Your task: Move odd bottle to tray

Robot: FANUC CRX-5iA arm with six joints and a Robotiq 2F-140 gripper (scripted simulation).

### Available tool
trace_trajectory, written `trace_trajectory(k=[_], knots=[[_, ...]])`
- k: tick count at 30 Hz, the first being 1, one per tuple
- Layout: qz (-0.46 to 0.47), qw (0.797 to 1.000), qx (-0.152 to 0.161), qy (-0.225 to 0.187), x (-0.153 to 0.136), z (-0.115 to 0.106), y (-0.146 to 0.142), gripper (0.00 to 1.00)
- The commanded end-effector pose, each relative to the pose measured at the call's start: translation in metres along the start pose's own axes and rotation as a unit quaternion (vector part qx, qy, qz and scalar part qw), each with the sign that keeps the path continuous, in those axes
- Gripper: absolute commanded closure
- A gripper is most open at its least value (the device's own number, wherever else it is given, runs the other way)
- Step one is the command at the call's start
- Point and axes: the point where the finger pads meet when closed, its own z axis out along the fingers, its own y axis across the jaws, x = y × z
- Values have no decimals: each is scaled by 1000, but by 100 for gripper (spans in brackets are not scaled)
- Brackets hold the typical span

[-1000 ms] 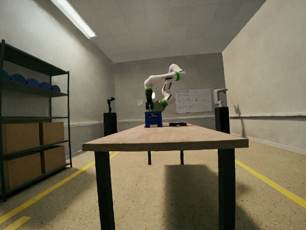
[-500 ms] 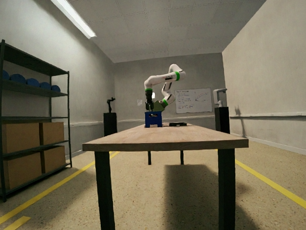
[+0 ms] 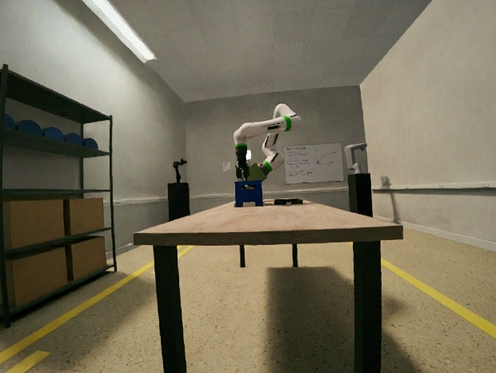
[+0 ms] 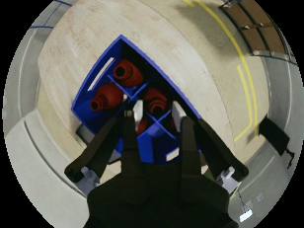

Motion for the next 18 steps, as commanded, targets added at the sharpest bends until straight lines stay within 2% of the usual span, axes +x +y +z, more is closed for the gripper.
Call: trace_trajectory(k=[1, 17, 18], knots=[[0, 1000, 0, 1, 0, -1, 0, 56], [0, 1000, 0, 1, 0, -1, 0, 56], [0, 1000, 0, 1, 0, -1, 0, 90]])
